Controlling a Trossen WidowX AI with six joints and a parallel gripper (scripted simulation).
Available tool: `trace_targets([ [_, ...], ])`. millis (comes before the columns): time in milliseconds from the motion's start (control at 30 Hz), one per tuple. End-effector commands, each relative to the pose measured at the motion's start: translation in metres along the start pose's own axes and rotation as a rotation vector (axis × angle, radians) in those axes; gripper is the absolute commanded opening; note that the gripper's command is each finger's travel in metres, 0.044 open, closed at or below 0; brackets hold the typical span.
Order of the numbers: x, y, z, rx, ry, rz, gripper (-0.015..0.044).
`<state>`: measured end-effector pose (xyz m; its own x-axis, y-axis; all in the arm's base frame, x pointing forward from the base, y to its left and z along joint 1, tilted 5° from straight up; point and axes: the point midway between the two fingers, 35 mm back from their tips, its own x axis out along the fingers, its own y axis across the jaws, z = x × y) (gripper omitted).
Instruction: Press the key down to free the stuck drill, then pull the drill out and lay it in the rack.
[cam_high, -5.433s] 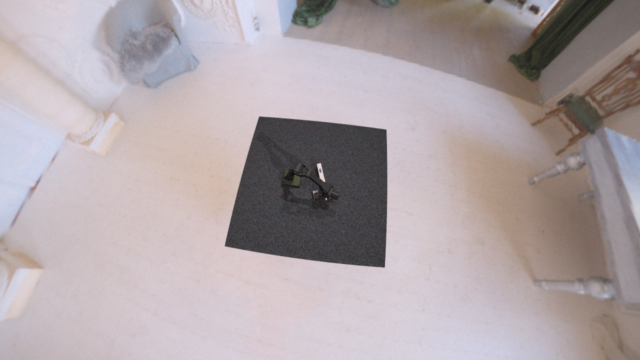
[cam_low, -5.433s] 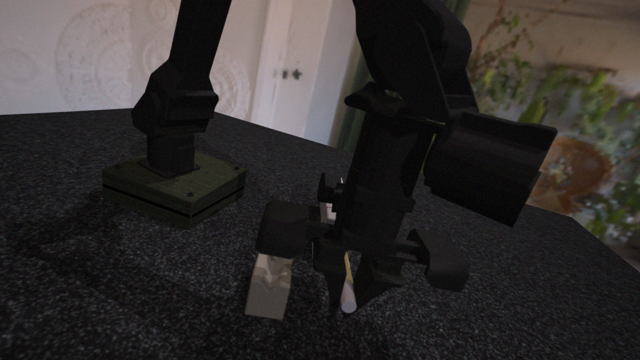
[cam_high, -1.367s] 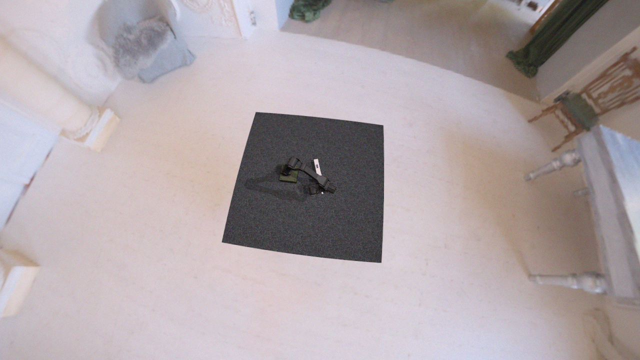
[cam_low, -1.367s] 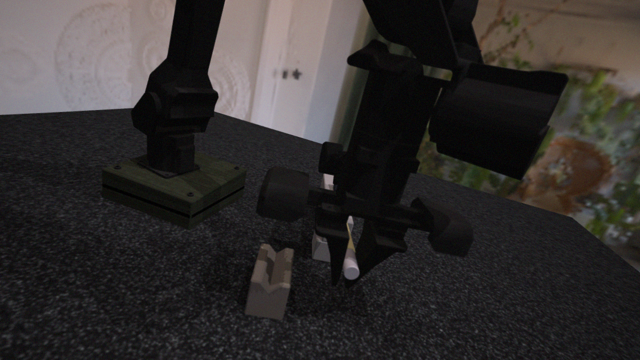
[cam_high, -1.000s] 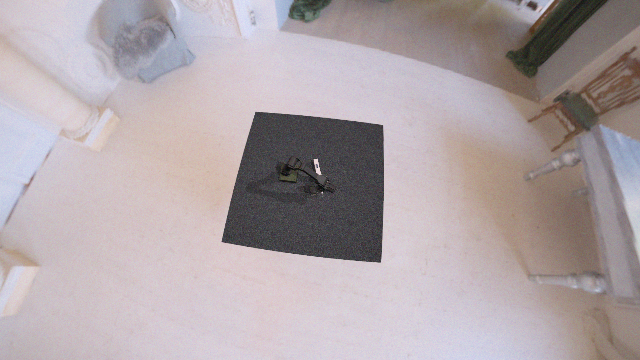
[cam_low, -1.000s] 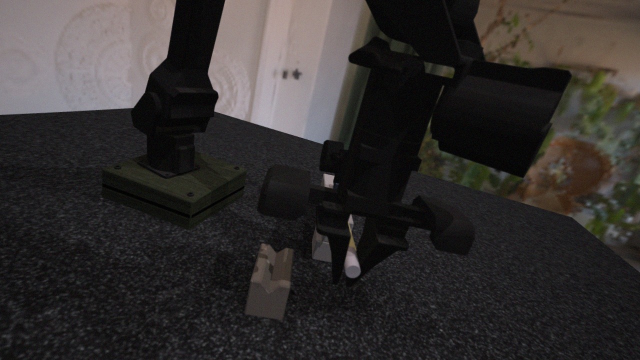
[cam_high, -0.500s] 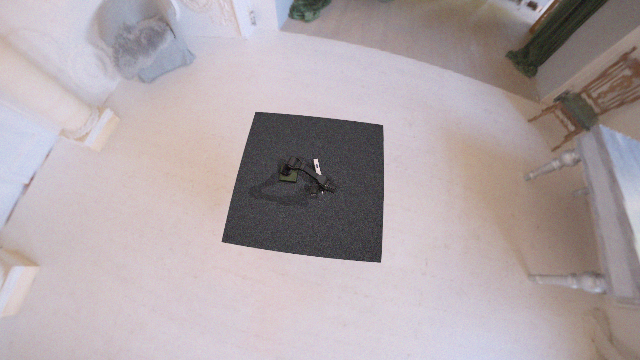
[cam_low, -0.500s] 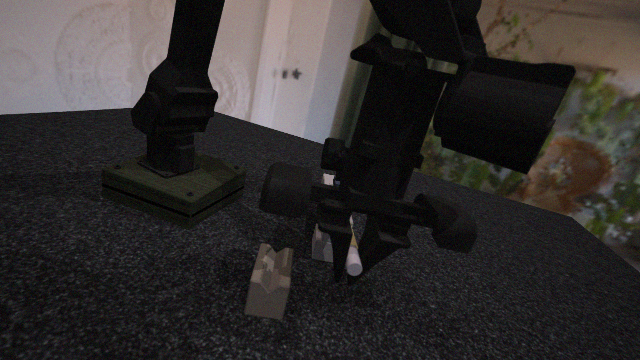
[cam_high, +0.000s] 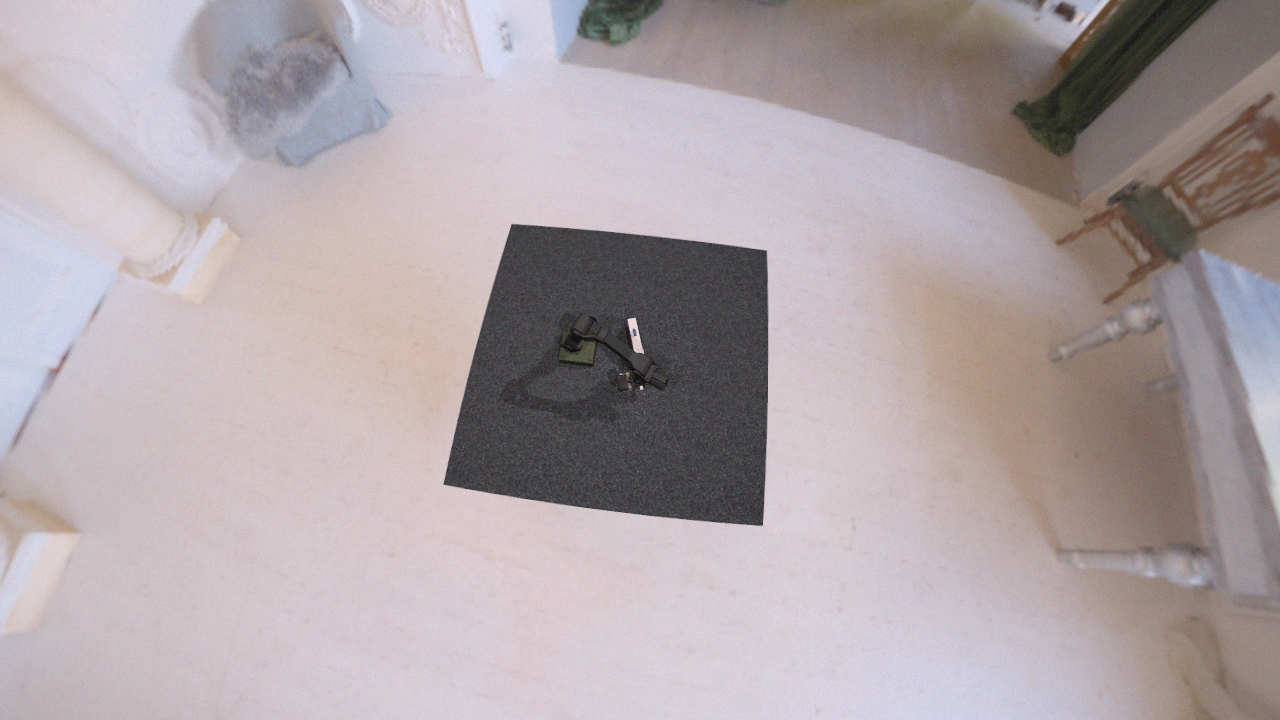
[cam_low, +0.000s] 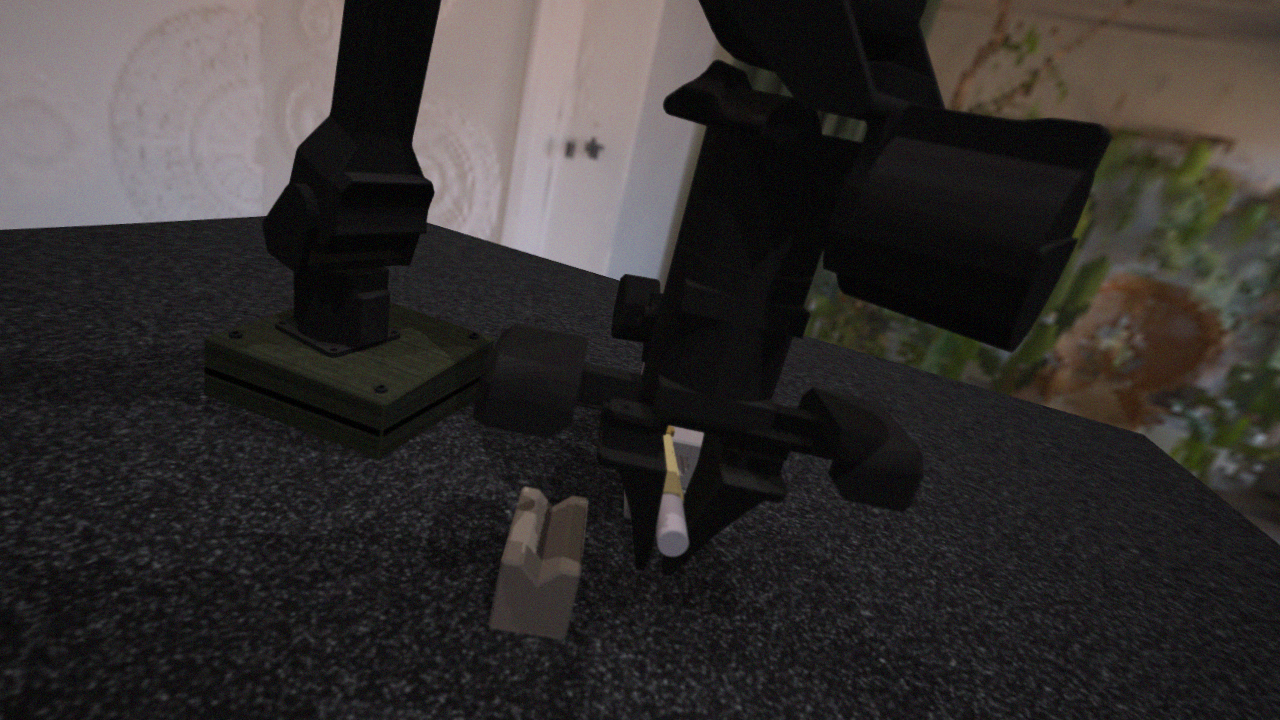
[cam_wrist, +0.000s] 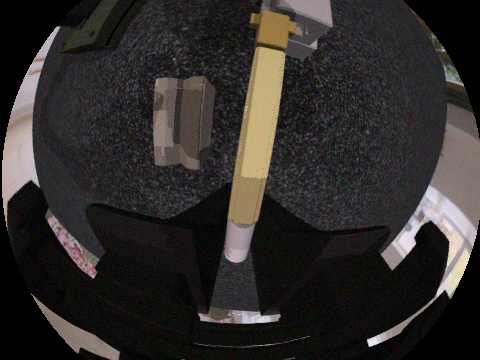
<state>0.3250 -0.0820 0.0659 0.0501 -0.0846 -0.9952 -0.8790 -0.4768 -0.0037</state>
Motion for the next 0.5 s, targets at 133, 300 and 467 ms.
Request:
trace_targets([
  [133, 0.001, 0.016, -0.003, -0.003, 0.001, -0.006, 0.0000],
  [300, 0.001, 0.025, -0.006, -0.004, 0.001, -0.006, 0.0000],
  [467, 0.002, 0.035, -0.008, -0.004, 0.001, -0.005, 0.0000],
])
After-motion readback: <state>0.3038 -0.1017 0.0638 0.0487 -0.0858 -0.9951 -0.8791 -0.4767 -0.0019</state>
